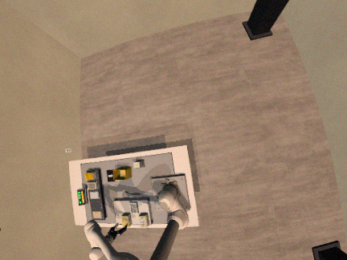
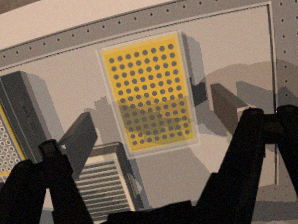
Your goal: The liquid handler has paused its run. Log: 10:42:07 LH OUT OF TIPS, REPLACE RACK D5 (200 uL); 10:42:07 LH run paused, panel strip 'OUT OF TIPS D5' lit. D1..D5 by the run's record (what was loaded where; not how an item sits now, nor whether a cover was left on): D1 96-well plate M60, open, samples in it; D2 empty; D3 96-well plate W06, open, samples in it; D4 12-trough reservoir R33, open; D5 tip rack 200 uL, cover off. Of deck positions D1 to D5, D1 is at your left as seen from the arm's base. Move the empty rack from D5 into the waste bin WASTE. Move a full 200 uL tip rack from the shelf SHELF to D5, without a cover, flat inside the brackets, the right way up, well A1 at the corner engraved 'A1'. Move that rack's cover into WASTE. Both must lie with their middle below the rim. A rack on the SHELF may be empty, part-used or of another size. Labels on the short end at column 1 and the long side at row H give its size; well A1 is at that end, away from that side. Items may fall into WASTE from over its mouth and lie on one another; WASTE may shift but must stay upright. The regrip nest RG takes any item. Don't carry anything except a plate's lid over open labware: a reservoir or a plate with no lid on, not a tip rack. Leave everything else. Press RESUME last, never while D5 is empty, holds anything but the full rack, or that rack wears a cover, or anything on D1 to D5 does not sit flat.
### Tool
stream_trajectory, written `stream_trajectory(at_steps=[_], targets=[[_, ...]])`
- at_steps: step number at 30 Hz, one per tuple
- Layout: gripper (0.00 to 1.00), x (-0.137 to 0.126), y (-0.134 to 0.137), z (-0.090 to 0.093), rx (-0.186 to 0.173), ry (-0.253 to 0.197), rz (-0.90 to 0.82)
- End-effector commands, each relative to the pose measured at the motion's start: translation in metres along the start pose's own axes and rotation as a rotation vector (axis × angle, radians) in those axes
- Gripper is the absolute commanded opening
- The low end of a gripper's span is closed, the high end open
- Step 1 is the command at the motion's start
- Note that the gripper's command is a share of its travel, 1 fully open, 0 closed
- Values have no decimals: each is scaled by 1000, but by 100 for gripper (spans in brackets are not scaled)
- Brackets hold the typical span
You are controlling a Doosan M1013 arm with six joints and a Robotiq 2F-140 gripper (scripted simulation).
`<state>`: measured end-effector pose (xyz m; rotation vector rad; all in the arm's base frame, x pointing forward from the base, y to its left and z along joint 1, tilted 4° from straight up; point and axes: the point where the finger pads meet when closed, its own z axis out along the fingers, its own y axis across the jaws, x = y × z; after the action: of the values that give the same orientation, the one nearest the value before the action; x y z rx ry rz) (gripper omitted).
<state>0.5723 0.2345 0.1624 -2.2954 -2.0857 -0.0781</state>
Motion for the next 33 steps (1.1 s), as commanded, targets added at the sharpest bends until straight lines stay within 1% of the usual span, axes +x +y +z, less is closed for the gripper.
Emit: stream_trajectory(at_steps=[1, 13, 28, 30, 33], targets=[[77, 0, 0, 0, 0, 0, 0], [77, 0, 0, 0, 0, 0, 0], [77, 0, -75, 0, 0, 0, 0], [77, 0, -75, 0, 0, 0, 0], [77, 0, -90, 0, 0, 0, 0]])
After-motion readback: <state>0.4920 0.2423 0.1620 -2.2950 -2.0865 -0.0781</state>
